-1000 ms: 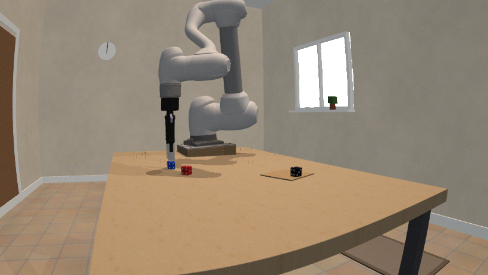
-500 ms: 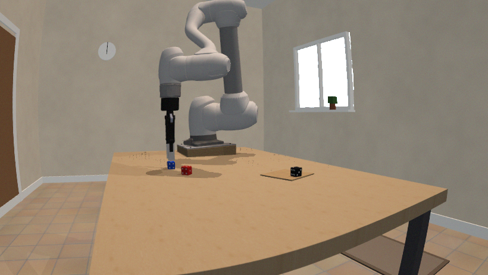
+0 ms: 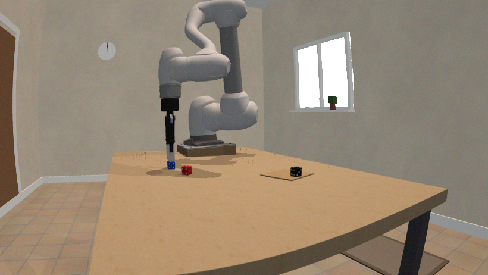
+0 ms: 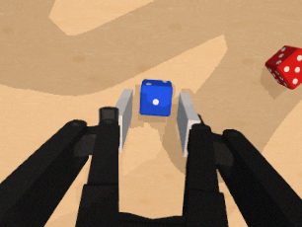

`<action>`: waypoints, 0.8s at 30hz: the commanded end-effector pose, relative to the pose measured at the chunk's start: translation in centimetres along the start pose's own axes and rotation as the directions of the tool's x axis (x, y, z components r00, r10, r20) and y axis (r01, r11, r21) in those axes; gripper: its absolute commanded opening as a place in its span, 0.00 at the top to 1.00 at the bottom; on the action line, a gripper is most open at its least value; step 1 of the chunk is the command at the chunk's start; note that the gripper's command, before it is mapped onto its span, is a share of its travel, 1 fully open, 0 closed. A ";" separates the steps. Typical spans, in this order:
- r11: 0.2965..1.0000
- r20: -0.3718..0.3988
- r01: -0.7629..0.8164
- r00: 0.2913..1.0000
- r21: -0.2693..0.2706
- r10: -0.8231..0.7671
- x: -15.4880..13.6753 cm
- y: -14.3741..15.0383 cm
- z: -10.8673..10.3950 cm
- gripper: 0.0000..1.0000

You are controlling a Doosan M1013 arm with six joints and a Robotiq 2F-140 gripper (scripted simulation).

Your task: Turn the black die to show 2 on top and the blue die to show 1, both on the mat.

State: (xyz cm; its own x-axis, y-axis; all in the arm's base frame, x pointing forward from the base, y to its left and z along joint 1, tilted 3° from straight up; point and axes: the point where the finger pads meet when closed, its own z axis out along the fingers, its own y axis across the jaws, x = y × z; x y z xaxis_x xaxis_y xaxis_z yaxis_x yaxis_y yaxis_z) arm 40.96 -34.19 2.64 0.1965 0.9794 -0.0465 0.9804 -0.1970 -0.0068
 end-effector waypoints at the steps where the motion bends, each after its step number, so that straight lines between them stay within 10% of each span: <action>1: 1.000 0.000 0.000 1.000 0.000 0.000 0.0 0.0 0.4 0.65; 24: 1.000 0.000 0.000 1.000 0.000 0.000 0.0 0.0 3.4 0.65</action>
State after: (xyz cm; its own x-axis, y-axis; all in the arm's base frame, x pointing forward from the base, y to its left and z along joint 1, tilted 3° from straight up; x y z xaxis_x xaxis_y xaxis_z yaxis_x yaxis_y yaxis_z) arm 40.91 -34.34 -0.72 0.1965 0.9794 -0.0466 0.9804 -0.1970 -0.0068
